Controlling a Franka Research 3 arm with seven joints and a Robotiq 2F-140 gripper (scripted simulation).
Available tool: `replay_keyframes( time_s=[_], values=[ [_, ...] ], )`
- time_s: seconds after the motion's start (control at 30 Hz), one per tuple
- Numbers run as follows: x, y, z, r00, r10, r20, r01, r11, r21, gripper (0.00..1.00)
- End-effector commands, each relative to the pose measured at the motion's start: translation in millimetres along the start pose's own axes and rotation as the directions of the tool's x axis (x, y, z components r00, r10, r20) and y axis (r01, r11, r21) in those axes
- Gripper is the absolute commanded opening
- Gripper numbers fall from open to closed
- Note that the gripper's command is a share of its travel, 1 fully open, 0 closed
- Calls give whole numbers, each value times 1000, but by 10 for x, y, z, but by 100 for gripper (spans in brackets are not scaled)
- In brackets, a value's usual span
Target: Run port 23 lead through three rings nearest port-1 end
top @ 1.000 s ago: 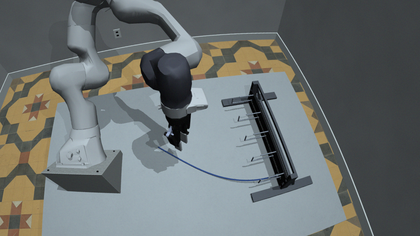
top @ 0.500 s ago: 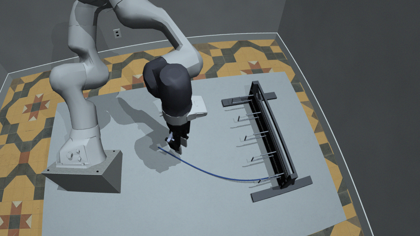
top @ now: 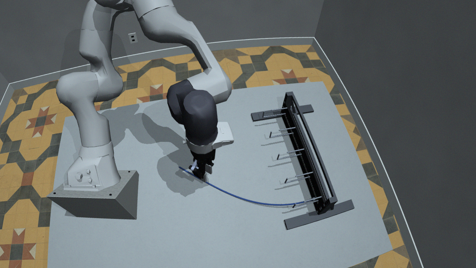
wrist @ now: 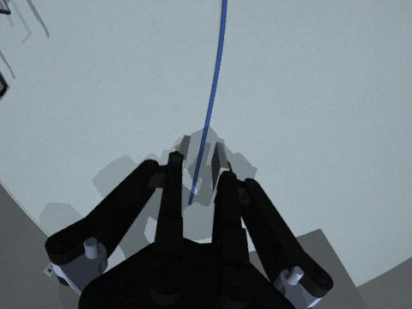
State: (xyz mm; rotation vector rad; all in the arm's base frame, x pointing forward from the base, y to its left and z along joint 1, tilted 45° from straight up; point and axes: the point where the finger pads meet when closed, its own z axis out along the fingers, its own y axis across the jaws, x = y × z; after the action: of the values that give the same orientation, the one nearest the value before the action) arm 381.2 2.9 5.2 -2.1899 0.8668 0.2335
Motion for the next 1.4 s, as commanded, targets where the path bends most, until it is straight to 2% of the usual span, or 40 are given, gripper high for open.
replay_keyframes(
  time_s=[0.0,0.4,1.37],
  values=[
    [59,23,88,1000,-22,-20,22,1000,-7,20],
    [63,30,367,1000,-22,-20,22,1000,-7,20],
    [64,31,417,1000,-22,-20,22,1000,-7,20]
  ],
)
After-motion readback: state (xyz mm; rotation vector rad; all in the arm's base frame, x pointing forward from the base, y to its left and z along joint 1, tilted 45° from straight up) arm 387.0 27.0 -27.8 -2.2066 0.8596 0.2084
